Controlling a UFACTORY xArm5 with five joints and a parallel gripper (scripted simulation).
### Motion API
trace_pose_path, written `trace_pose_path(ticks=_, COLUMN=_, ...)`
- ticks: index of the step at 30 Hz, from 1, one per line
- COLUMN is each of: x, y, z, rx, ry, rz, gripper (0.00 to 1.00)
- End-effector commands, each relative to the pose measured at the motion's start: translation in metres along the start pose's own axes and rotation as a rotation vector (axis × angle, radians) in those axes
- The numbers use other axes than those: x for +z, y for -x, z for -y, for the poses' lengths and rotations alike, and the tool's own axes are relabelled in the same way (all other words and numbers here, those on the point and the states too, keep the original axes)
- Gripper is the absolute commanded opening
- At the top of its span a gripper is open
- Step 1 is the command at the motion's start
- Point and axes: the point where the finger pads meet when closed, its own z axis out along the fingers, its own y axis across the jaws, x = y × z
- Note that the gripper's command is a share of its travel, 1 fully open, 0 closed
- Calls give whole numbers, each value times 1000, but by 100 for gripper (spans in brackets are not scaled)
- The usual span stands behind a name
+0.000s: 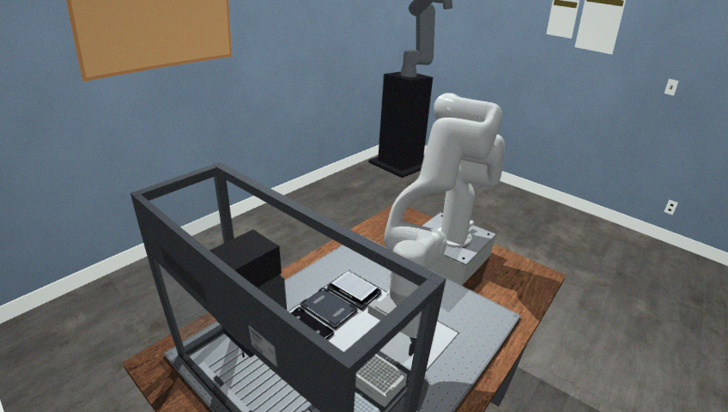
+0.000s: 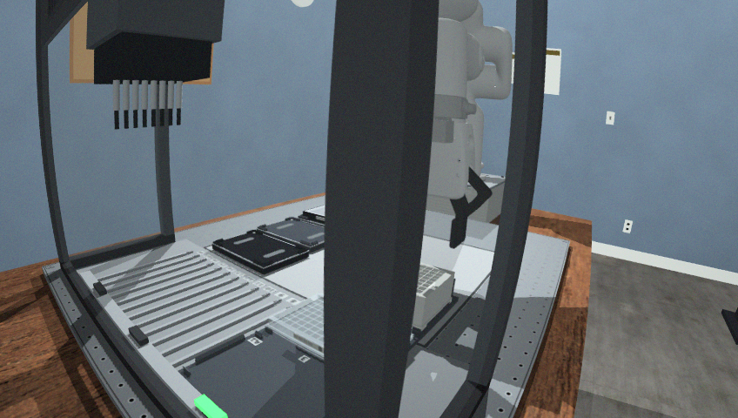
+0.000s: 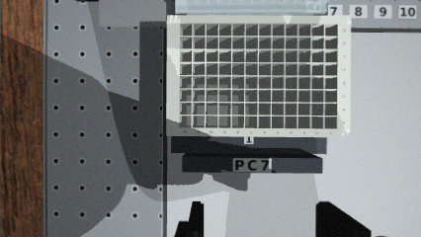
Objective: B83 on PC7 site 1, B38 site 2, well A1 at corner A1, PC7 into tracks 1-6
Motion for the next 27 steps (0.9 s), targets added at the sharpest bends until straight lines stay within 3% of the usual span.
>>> trace_pose_path(ticks=1, x=-7, y=-1, z=1, rx=0, ry=25, rz=-11, gripper=81)
trace_pose_path(ticks=27, x=-46, y=-1, z=2, rx=0, ry=25, rz=-11, gripper=81)
